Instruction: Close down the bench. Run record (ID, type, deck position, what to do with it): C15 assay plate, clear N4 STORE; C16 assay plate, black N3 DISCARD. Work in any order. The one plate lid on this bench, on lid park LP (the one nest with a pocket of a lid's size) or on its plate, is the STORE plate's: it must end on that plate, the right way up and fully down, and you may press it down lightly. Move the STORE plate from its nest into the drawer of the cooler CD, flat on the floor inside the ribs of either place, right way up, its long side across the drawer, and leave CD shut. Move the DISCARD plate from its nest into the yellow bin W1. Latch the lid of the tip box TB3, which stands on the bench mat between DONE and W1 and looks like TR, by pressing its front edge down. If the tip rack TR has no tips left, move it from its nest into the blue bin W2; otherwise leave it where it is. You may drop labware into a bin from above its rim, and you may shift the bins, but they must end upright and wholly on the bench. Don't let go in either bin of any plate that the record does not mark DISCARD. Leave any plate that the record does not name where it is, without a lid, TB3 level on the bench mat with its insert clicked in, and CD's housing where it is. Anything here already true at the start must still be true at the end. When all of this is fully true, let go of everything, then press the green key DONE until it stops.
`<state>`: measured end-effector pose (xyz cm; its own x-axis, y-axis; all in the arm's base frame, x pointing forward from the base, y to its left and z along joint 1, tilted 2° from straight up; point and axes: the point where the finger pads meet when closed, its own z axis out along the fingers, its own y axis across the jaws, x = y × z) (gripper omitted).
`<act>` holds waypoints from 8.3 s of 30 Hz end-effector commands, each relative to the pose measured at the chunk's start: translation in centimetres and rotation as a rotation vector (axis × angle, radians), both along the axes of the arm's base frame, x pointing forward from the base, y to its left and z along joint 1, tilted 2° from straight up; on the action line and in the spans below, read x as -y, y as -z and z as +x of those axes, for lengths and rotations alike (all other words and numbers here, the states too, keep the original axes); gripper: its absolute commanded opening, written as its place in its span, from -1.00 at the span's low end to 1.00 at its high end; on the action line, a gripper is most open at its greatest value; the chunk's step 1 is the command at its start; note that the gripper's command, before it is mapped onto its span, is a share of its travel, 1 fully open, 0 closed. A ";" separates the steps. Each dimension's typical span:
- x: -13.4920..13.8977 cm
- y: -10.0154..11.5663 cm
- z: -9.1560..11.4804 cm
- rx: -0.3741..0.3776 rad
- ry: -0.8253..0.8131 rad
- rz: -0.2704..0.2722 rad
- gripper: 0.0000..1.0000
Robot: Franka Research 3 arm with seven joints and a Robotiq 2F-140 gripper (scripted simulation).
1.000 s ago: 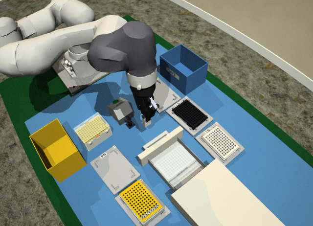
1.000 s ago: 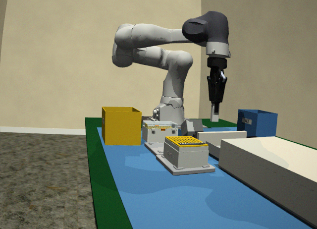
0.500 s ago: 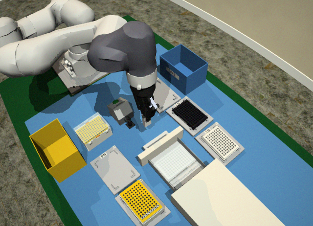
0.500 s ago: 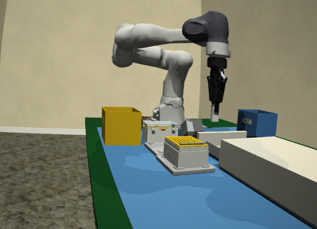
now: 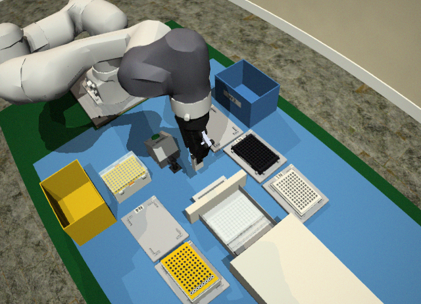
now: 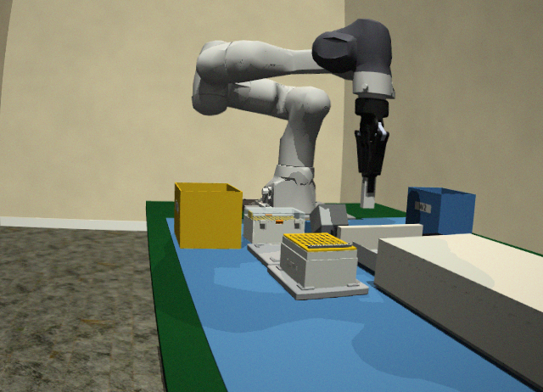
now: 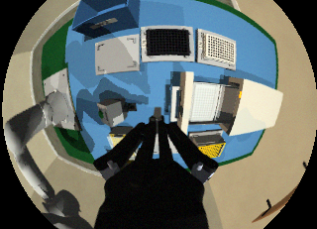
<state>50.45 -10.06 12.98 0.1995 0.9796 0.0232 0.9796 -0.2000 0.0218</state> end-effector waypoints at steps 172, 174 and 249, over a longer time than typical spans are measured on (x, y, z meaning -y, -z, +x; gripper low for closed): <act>0.3 8.8 2.8 0.004 0.005 0.003 -1.00; 0.3 8.8 3.1 0.004 0.005 0.003 -1.00; 1.9 8.6 10.6 0.004 0.005 0.003 -1.00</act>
